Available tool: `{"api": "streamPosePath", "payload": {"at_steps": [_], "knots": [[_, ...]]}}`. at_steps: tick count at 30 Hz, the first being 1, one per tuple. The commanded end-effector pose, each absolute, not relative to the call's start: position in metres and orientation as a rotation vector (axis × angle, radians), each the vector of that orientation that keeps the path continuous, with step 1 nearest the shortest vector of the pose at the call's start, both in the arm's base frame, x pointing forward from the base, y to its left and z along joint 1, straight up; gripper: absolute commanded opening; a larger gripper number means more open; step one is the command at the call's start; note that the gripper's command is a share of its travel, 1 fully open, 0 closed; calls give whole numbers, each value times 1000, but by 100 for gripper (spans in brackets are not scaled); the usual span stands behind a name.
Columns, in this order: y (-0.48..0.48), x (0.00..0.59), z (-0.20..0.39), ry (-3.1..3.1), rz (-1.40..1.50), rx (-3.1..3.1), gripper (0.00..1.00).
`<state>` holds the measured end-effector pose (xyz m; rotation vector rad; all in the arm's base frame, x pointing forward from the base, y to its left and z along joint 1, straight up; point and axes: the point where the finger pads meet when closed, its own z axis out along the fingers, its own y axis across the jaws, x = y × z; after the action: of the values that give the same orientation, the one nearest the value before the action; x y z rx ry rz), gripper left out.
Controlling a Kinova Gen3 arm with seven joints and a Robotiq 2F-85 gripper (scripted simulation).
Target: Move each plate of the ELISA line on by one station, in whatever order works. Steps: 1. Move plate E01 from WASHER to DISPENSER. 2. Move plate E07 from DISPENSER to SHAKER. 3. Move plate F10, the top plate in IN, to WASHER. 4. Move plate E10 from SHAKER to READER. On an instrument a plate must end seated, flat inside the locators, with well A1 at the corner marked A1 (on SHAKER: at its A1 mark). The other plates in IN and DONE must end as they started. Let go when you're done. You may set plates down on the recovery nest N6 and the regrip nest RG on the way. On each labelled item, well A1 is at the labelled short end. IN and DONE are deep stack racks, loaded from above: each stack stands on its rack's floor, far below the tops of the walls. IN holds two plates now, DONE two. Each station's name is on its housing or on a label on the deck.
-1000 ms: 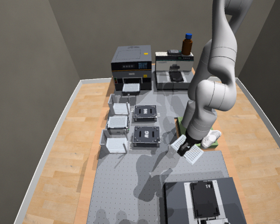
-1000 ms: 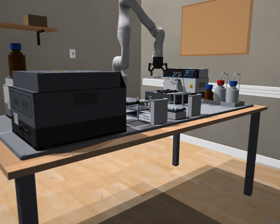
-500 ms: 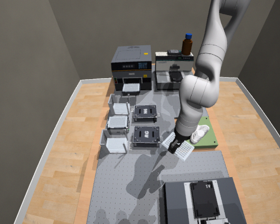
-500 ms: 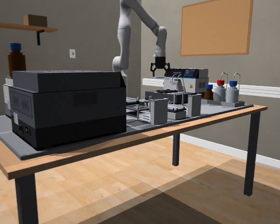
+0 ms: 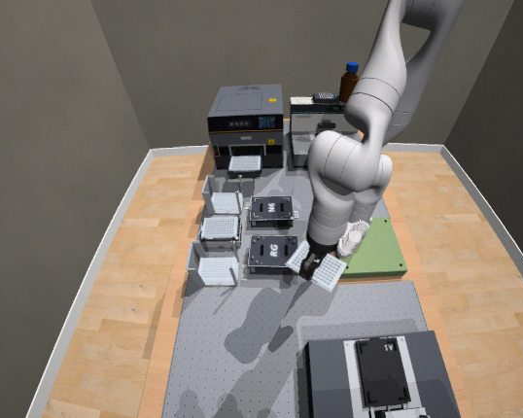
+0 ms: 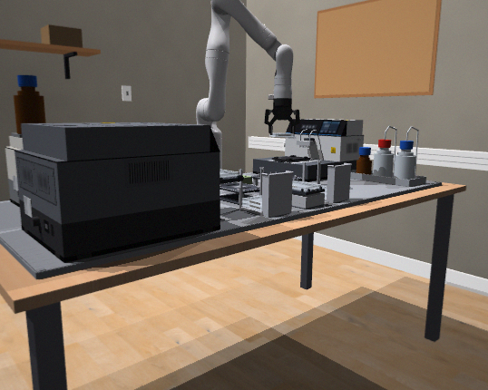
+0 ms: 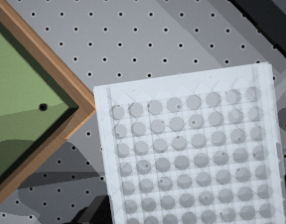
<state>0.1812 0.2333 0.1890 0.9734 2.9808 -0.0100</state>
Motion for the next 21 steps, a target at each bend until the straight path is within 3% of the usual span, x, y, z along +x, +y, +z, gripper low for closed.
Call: {"api": "streamPosePath", "payload": {"at_steps": [1,21], "knots": [[229,190,189,2986,-9,967,94],[171,206,190,3053,-9,731,94]]}}
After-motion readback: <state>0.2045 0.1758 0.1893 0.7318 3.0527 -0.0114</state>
